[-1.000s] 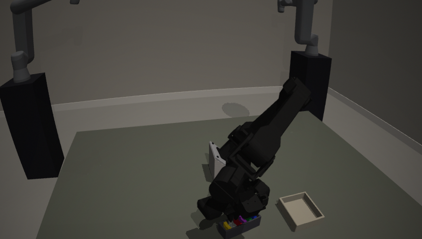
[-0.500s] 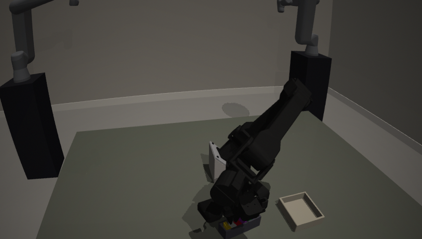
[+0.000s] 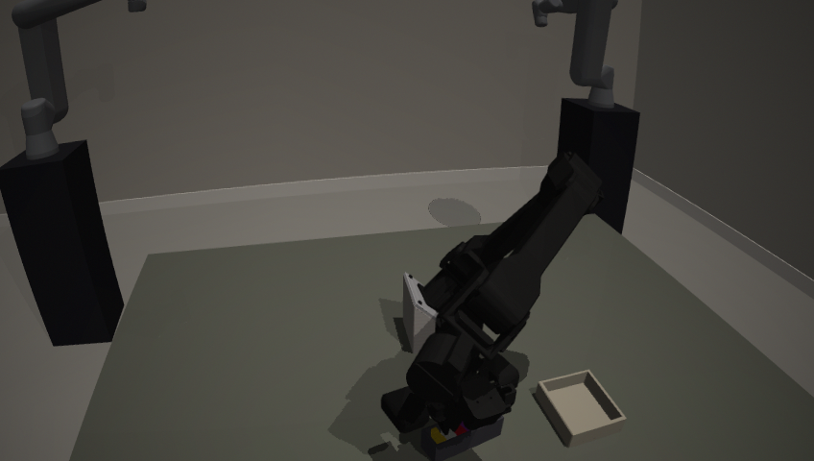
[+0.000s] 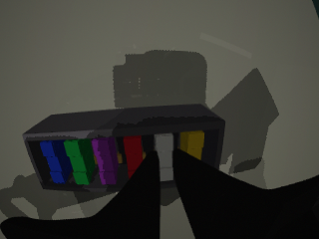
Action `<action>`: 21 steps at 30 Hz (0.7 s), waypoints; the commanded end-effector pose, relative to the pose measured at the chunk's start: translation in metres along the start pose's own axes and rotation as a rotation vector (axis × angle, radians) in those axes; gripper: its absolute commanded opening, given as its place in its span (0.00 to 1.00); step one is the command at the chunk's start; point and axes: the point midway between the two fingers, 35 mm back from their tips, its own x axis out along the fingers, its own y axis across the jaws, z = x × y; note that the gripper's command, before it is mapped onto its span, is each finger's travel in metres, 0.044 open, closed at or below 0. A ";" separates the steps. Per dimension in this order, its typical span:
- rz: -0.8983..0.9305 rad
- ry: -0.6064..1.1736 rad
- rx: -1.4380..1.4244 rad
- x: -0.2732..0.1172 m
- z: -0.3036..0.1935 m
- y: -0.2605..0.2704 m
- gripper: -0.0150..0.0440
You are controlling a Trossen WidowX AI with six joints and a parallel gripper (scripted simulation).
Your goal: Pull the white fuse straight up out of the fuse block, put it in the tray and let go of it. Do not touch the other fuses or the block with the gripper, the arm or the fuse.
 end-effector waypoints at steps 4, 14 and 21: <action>0.000 0.000 0.000 0.000 0.000 0.000 0.25; 0.000 0.000 0.000 -0.003 0.000 0.000 0.25; -0.001 0.000 0.000 -0.007 0.000 0.000 0.25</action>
